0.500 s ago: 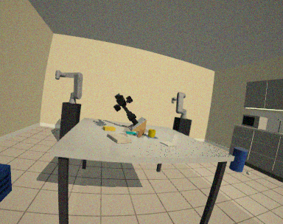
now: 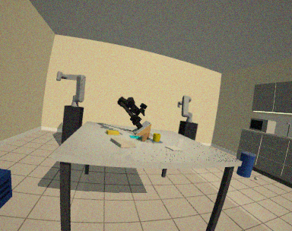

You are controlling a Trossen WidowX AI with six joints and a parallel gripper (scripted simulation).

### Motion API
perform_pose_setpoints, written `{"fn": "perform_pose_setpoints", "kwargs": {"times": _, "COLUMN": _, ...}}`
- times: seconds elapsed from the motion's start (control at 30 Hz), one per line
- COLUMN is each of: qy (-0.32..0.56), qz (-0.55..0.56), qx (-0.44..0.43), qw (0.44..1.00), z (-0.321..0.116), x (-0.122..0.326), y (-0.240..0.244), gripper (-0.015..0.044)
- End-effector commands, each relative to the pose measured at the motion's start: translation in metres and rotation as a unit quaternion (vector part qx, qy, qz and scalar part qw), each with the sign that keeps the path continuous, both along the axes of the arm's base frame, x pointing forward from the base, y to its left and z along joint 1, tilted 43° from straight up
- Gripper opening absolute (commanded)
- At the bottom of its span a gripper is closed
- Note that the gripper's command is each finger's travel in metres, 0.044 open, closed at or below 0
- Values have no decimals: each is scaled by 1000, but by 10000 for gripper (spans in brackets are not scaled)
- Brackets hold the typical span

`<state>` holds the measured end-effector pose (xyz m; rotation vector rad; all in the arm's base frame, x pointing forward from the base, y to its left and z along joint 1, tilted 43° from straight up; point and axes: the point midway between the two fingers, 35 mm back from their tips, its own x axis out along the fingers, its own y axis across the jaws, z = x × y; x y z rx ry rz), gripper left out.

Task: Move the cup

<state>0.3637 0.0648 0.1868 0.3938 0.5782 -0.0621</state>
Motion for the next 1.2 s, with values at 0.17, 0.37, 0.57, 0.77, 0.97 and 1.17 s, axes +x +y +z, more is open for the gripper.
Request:
{"fn": "perform_pose_setpoints", "kwargs": {"times": 0.17, "qy": 266, "qz": -195, "qx": 4, "qw": 944, "z": -118, "x": -21, "y": 45, "gripper": 166}}
{"fn": "perform_pose_setpoints", "kwargs": {"times": 0.37, "qy": 324, "qz": -328, "qx": -89, "qw": 883, "z": -165, "x": -52, "y": 57, "gripper": 166}}
{"fn": "perform_pose_setpoints", "kwargs": {"times": 0.57, "qy": 305, "qz": -407, "qx": -182, "qw": 841, "z": -186, "x": -69, "y": 61, "gripper": 166}}
{"fn": "perform_pose_setpoints", "kwargs": {"times": 0.77, "qy": 305, "qz": -407, "qx": -182, "qw": 841, "z": -186, "x": -69, "y": 61, "gripper": 166}}
{"fn": "perform_pose_setpoints", "kwargs": {"times": 0.97, "qy": 305, "qz": -407, "qx": -182, "qw": 841, "z": -186, "x": -68, "y": 61, "gripper": 166}}
{"fn": "perform_pose_setpoints", "kwargs": {"times": 1.17, "qy": 305, "qz": -407, "qx": -181, "qw": 841, "z": -192, "x": -67, "y": 57, "gripper": 166}}
